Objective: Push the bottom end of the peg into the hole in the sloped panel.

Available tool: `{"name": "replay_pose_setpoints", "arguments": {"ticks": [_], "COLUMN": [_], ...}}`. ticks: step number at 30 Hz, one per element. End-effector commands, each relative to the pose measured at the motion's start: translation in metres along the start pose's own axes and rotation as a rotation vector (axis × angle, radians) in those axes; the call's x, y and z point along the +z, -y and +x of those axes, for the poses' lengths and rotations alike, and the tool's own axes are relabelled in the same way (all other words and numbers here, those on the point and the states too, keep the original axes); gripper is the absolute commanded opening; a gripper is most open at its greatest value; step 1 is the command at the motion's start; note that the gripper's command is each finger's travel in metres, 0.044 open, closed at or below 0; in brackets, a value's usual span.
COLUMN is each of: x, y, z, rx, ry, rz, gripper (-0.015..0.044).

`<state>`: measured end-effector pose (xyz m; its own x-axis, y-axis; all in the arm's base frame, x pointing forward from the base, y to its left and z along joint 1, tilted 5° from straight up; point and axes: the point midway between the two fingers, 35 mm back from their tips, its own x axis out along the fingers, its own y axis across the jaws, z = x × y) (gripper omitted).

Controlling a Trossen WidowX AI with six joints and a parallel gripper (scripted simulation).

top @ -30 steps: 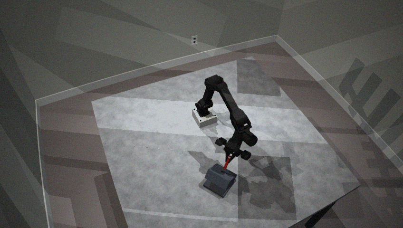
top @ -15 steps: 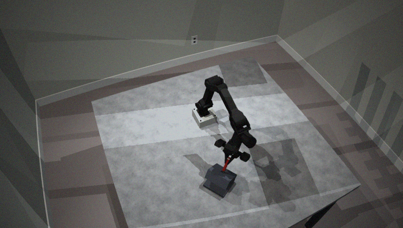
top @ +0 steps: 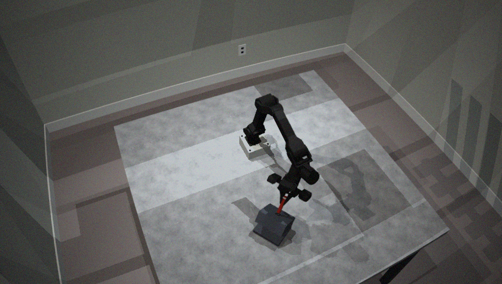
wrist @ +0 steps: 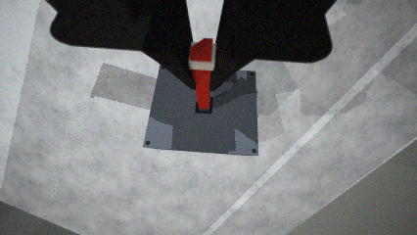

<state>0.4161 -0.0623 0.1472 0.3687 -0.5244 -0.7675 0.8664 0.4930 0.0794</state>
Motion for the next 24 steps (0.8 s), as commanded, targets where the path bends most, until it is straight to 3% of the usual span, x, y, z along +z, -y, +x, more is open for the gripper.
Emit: {"name": "replay_pose_setpoints", "arguments": {"ticks": [1,24], "x": [-0.001,-0.001], "y": [0.000,0.000], "z": [0.002,0.015], "rx": [0.000,0.000], "ry": [-0.001,0.000], "rz": [-0.001,-0.001], "gripper": [0.0000,0.0000]}}
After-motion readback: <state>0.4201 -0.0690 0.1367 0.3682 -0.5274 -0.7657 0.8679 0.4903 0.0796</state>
